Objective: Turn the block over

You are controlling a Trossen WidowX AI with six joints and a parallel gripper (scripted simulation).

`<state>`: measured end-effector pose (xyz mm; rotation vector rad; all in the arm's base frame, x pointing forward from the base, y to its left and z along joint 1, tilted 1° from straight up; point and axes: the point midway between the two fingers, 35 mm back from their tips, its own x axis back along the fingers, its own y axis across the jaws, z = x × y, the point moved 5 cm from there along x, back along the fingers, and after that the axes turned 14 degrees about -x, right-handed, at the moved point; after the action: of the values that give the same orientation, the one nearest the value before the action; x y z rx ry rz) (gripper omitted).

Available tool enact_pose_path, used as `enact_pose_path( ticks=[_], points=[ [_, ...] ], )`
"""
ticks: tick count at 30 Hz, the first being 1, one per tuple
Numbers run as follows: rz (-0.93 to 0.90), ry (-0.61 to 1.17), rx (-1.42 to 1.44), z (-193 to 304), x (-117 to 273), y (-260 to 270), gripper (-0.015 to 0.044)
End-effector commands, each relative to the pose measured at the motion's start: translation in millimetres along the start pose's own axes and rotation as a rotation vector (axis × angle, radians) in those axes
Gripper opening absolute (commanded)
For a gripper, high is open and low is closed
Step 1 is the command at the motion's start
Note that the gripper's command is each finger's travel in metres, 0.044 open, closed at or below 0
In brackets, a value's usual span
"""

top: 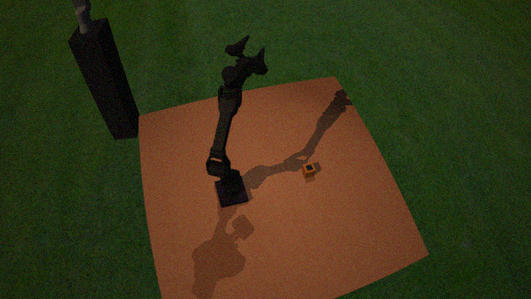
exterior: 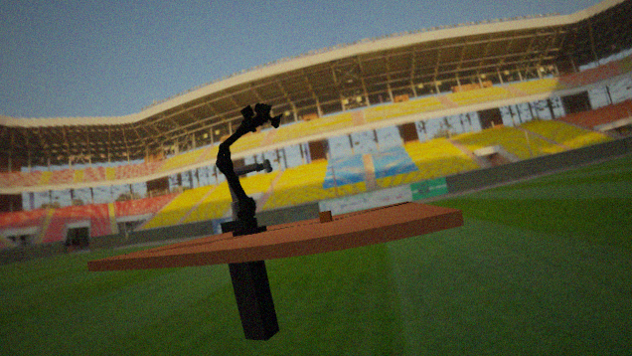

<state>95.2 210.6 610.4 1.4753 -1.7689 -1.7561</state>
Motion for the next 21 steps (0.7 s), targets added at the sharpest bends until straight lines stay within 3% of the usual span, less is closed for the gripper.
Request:
enact_pose_path(
  ticks=[1,11,21],
  points=[
    [0.194,0.001,0.146,-2.1,-26.7,-57.7,0.0440],
    [0.609,0.004,0.373,-39.9,-48.9,-177.9,0.0440],
    [1.046,0.091,0.537,-90.0,-26.3,-288.3,0.0440]
  ],
)
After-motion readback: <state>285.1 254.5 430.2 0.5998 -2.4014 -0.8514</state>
